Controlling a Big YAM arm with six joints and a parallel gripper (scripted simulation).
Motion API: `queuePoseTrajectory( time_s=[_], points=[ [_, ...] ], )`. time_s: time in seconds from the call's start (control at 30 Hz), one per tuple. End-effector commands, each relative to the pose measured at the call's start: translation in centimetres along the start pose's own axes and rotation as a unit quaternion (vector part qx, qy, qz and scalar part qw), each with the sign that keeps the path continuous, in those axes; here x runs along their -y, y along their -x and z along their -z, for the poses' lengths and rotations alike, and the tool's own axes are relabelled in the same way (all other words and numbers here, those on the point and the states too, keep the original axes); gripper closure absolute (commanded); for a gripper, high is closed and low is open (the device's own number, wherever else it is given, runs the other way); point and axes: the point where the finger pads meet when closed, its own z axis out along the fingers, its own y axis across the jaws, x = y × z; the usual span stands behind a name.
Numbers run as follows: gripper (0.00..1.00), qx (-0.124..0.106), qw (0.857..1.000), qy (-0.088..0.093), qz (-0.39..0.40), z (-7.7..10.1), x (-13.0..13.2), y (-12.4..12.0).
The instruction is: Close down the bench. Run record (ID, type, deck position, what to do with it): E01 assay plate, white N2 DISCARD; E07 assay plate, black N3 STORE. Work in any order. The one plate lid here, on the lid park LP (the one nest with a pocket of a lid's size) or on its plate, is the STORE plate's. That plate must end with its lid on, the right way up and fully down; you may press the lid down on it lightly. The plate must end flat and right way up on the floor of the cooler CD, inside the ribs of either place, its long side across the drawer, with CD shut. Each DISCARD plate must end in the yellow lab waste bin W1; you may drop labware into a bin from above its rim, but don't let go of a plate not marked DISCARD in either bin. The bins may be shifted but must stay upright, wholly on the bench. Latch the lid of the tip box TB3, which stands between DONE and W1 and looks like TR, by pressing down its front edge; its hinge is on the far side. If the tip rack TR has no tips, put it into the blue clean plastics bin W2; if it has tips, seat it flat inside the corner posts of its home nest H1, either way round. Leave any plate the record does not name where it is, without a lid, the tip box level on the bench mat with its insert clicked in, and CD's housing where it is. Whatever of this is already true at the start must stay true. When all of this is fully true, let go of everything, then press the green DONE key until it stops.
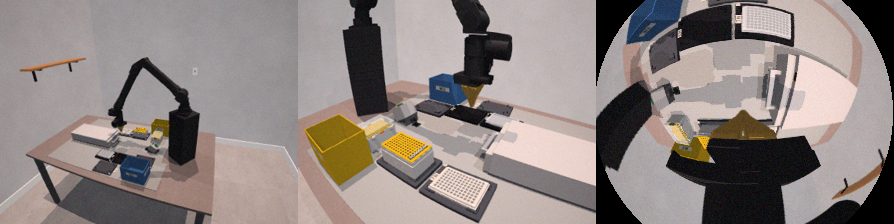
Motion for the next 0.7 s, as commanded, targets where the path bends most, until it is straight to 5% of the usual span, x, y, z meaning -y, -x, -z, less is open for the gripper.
queuePoseTrajectory(
  time_s=[0.0,0.13,0.17,0.4,0.67],
  points=[
    [1.0,0.002,1.0,-0.002,-0.007,0.6,0.1,0.1],
    [1.0,0.002,1.0,-0.002,-0.007,0.6,0.1,0.1],
    [0.0,0.002,1.0,0.002,-0.029,0.1,0.3,-0.9],
    [0.0,0.002,0.994,-0.007,-0.113,0.3,2.1,-2.9],
    [0.0,0.003,0.97,-0.008,-0.244,0.3,3.4,-5.9]
  ],
)
